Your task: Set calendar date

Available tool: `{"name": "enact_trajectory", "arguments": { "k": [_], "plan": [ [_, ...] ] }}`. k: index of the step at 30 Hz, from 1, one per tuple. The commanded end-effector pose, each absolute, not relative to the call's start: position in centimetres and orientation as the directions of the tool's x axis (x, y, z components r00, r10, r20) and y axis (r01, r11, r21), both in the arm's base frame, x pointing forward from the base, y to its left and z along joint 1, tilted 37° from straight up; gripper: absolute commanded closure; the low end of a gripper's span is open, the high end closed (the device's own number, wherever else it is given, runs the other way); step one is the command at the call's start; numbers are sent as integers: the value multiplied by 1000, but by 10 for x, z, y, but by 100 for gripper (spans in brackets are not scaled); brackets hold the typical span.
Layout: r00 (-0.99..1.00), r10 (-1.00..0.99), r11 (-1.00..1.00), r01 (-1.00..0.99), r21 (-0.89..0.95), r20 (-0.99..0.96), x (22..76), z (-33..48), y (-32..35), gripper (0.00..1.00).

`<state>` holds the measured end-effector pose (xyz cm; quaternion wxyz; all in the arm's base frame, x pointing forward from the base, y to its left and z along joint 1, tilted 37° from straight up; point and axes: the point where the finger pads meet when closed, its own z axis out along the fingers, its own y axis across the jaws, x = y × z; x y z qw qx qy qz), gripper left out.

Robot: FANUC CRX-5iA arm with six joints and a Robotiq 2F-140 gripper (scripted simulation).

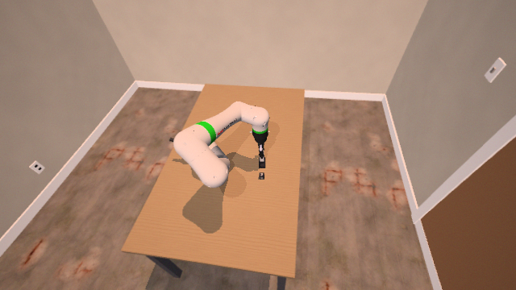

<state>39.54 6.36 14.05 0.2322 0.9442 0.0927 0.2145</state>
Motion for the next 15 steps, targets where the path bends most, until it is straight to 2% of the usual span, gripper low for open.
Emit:
{"name": "enact_trajectory", "arguments": {
  "k": [1,15],
  "plan": [
    [891,275,-875,76,478,362,395,141,64,83],
    [891,275,-875,76,478,362,397,138,62,83]
  ]
}}
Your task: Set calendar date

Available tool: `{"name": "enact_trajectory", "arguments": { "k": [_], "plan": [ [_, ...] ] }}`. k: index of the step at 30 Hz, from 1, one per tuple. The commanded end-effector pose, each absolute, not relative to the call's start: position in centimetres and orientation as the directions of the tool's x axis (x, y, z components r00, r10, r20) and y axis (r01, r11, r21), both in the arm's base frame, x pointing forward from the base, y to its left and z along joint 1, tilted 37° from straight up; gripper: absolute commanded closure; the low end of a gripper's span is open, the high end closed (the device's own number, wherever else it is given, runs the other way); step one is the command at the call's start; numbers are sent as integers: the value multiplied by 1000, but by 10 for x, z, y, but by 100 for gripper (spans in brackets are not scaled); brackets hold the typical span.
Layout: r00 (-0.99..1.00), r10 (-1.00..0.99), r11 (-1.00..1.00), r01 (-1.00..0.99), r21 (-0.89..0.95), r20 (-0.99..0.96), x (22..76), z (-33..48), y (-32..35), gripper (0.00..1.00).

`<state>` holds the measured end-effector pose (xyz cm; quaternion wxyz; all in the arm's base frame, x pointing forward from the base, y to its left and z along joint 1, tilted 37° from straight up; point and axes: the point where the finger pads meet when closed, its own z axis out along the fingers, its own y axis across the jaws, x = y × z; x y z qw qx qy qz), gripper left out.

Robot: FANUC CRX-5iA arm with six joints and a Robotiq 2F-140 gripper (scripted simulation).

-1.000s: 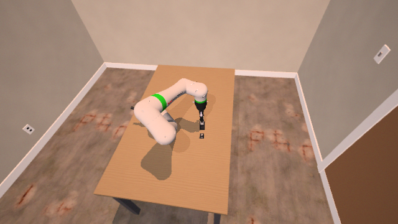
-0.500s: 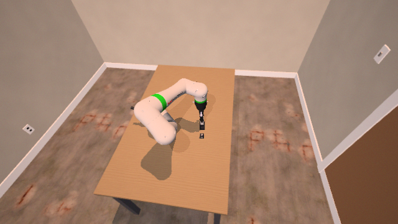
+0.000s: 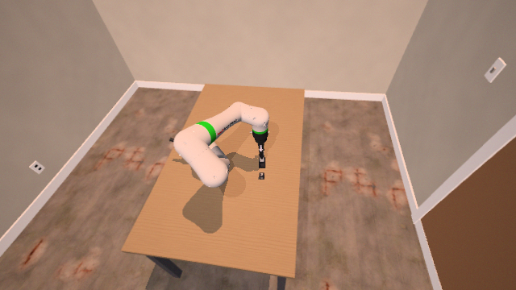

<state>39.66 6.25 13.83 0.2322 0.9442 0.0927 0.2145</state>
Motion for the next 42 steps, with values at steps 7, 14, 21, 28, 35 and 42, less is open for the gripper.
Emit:
{"name": "enact_trajectory", "arguments": {
  "k": [7,14,21,28,35,42],
  "plan": [
    [891,275,-875,76,478,362,398,136,61,83],
    [891,275,-875,76,478,362,399,134,60,83],
    [891,275,-875,76,478,362,400,133,60,83],
    [891,275,-875,76,478,362,400,133,60,83],
    [891,275,-875,76,478,362,400,133,60,83],
    [891,275,-875,76,478,362,400,133,60,83]
  ]
}}
